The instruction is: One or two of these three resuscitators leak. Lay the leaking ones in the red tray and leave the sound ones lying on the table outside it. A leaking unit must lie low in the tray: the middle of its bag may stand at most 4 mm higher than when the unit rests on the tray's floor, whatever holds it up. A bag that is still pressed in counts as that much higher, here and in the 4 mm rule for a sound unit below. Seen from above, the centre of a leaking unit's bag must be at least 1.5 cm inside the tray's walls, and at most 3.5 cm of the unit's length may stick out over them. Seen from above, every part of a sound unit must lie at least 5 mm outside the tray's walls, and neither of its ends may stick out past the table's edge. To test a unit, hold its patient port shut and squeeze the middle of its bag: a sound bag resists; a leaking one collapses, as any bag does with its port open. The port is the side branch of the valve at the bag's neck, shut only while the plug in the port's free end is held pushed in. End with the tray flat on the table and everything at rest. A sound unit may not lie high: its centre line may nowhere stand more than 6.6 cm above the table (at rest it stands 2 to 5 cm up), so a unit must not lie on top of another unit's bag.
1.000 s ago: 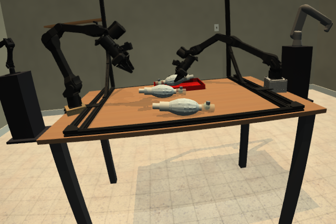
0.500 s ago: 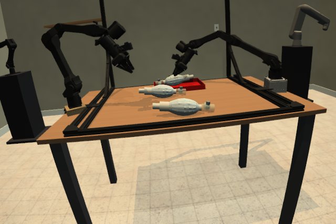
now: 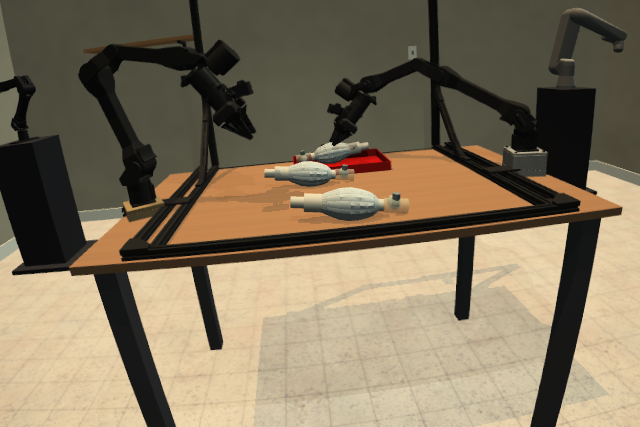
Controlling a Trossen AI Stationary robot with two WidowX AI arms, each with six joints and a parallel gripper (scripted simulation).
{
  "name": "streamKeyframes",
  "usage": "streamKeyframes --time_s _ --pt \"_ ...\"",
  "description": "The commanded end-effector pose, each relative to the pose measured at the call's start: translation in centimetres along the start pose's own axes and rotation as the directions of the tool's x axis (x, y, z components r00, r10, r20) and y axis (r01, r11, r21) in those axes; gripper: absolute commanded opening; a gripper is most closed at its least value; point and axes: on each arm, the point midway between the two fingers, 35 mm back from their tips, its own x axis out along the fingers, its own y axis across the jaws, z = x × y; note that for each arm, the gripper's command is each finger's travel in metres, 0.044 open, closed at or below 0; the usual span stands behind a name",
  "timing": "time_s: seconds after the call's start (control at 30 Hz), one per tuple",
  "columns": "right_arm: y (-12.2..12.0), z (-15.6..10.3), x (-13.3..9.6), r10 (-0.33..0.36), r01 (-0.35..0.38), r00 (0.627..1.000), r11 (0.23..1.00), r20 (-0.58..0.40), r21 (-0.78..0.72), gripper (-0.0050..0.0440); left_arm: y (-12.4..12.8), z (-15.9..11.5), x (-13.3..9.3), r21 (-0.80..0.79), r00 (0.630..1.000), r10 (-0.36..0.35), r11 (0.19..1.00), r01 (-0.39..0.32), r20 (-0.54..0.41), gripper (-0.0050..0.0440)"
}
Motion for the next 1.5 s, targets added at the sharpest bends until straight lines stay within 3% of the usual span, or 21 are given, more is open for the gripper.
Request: streamKeyframes --time_s 0.0,1.3,1.33,1.47 --pt "0.0 0.1 -0.1 0.000 0.000 1.000 1.000 0.005 -0.001 0.0440 0.0 4.3 -4.4 -0.004 1.000 -0.003 1.000 0.003 0.007 0.0440" --pt "0.0 0.0 0.0 -0.001 0.001 1.000 1.000 0.001 0.000 0.0440 -0.1 4.3 -4.3 0.010 1.000 0.012 1.000 -0.012 -0.020 0.0440" --pt "0.0 0.1 0.0 -0.001 0.001 1.000 1.000 0.002 0.001 0.0440 0.0 0.6 -0.7 0.002 1.000 -0.008 1.000 0.008 0.005 0.0440" --pt "0.0 0.1 0.0 -0.001 0.001 1.000 1.000 0.002 0.001 0.0440 -0.9 4.6 -3.9 -0.026 0.990 -0.088 0.995 0.091 0.109 0.0440"
